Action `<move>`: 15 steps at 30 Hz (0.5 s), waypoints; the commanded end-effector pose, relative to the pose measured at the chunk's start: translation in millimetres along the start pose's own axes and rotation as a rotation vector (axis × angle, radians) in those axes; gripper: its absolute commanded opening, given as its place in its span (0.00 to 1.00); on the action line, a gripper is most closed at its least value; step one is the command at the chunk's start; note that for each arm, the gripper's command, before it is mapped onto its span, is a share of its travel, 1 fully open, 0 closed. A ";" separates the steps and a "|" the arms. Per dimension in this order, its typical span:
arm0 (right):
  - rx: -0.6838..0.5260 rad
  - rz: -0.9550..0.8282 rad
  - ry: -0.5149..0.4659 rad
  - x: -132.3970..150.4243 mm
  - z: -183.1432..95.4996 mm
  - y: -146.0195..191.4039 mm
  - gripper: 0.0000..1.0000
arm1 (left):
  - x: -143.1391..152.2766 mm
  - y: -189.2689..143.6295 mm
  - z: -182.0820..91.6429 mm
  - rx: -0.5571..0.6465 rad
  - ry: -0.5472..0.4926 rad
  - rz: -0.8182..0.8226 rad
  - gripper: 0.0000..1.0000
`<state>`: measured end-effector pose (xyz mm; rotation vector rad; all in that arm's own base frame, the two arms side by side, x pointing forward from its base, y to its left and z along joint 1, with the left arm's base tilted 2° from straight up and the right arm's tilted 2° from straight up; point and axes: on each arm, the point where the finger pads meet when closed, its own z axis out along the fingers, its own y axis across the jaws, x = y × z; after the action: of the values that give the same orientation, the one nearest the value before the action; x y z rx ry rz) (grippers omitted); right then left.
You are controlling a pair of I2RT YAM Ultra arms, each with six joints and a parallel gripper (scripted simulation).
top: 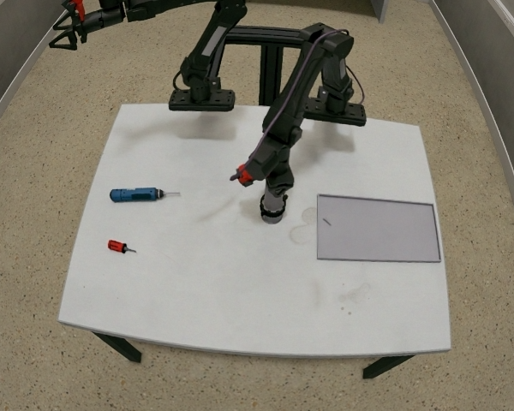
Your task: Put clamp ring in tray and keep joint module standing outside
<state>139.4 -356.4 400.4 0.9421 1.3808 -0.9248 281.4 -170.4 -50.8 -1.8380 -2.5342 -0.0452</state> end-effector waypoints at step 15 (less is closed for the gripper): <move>-0.001 -0.001 -0.025 -8.9 -2.1 0.8 1.00 | -2.3 0.5 -3.8 0.003 -0.009 -0.217 0.48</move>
<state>139.4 -356.4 400.4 0.9421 1.3808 -0.9248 281.3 -170.4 -50.8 -1.6360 -2.6713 -0.0457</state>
